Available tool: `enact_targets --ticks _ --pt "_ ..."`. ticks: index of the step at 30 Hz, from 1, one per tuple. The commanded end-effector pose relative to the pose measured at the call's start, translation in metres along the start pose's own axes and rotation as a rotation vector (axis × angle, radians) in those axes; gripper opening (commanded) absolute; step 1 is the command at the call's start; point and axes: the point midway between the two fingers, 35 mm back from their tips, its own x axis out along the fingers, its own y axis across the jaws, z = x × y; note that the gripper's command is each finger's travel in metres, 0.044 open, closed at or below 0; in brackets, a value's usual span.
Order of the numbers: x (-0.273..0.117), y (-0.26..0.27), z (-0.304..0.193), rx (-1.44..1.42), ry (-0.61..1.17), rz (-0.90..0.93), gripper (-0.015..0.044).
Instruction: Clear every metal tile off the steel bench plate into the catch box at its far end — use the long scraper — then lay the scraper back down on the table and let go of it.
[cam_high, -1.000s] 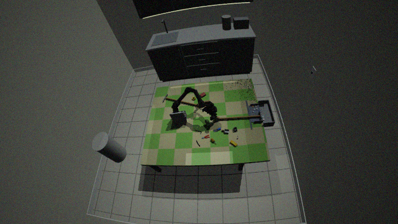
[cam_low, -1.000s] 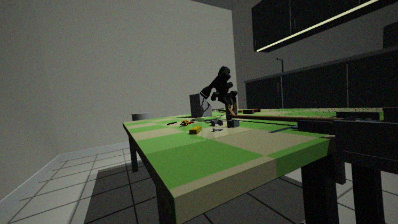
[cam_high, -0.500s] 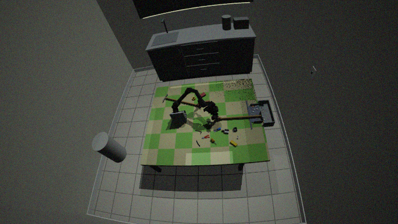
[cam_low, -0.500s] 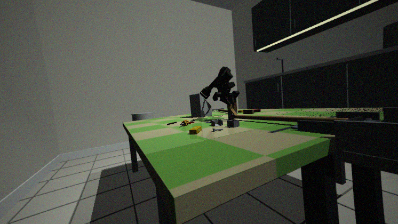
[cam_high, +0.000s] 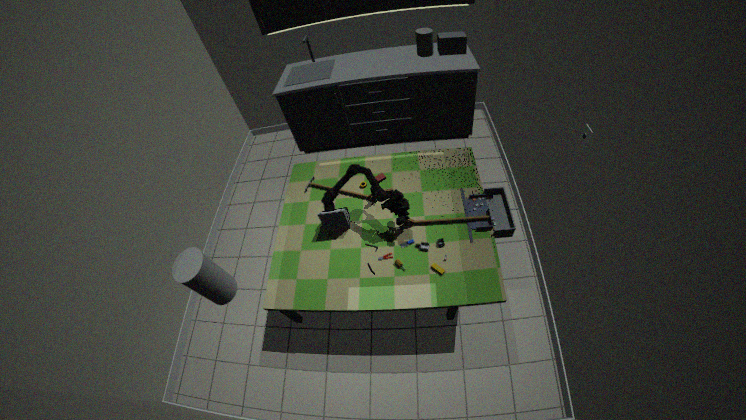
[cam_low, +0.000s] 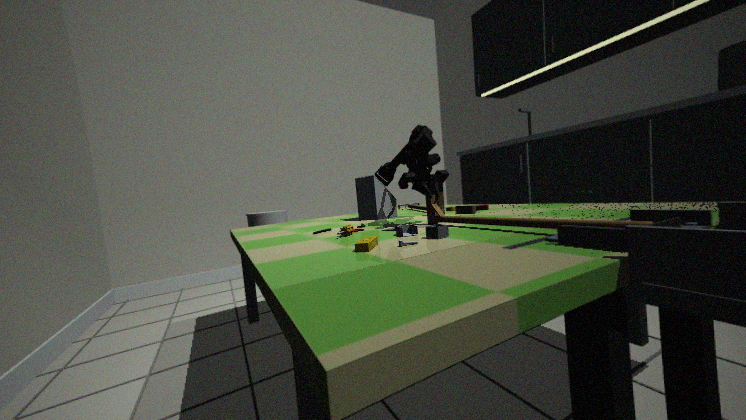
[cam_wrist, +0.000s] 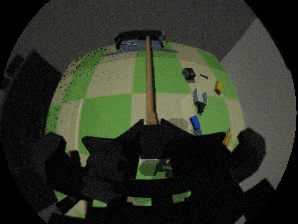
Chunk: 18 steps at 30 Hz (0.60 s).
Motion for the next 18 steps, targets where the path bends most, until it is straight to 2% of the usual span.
enact_targets --ticks 1,18 --pt "0.000 0.000 0.002 -0.002 -0.007 0.000 0.0000" --pt "-0.014 -0.005 -0.012 -0.002 -0.006 -0.003 0.0000"
